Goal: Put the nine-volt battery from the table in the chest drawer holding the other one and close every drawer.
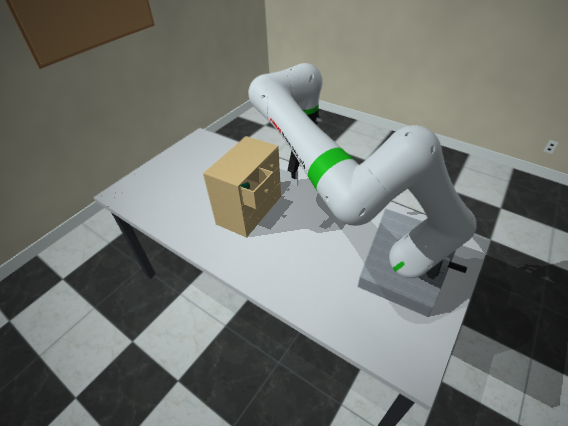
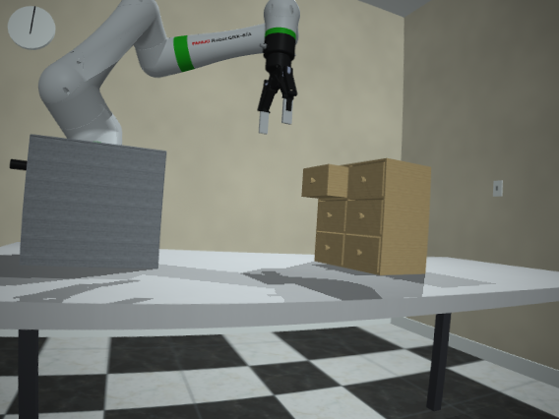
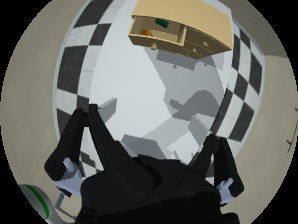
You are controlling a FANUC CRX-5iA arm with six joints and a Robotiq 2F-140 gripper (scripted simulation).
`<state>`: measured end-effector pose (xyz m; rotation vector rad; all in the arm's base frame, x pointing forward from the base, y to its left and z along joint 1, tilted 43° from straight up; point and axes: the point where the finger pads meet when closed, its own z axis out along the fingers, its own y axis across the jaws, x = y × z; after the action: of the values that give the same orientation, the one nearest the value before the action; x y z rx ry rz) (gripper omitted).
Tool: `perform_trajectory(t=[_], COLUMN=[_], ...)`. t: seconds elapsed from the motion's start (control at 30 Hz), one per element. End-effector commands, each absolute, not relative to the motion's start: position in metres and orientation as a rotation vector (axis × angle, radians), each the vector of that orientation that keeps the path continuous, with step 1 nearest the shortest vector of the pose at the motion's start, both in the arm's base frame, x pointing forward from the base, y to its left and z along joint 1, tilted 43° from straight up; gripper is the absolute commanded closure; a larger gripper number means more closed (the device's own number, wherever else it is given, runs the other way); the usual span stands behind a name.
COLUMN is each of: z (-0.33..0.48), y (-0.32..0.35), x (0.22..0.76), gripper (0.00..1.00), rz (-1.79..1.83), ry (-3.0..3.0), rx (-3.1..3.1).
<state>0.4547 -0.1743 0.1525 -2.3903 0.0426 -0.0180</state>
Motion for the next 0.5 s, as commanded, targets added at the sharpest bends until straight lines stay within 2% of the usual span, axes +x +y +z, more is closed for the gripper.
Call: perform_trajectory(t=[0.0, 0.47], z=[0.154, 0.165], y=[-0.171, -0.148], x=[0.446, 0.382], gripper=[0.0, 0.0], rz=[-0.017, -0.018], ry=[0.042, 0.039], rx=[-2.39, -2.386])
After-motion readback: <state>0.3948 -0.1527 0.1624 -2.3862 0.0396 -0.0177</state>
